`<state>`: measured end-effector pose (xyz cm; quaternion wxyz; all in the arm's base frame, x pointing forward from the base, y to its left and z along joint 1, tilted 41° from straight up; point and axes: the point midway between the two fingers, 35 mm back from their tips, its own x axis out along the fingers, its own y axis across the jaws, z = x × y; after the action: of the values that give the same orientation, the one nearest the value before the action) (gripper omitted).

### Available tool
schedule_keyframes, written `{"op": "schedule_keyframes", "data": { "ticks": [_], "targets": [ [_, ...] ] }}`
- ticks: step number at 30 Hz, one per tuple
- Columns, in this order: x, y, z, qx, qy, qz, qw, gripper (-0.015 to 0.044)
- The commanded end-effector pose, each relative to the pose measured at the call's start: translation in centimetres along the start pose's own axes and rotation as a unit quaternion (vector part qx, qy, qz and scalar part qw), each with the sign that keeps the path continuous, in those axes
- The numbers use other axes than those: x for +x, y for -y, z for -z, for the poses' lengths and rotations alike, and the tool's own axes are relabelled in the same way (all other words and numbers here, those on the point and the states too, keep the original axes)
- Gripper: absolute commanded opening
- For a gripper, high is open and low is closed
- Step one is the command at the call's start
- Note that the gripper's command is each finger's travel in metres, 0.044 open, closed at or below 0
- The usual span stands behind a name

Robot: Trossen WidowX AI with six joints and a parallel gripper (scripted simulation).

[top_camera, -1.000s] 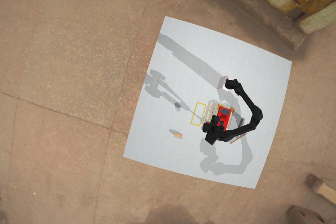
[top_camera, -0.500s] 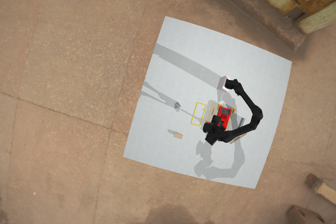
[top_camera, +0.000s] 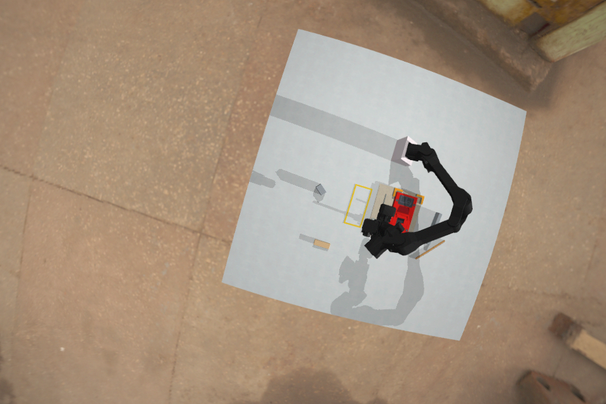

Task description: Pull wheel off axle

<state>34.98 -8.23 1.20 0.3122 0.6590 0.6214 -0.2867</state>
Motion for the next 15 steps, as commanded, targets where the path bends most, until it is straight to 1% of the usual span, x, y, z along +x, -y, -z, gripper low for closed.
{"op": "schedule_keyframes", "data": {
  "ticks": [1, 12, 15],
  "targets": [
    [0.0, 1.1, -2.1, 0.002, 0.002, 0.003, 1.0, 0.0],
    [-0.3, 4.3, -7.0, 0.0, 0.003, 0.005, 1.0, 0.0],
    [-0.4, 4.8, -7.6, -0.001, 0.003, 0.005, 1.0, 0.0]
  ]
}}
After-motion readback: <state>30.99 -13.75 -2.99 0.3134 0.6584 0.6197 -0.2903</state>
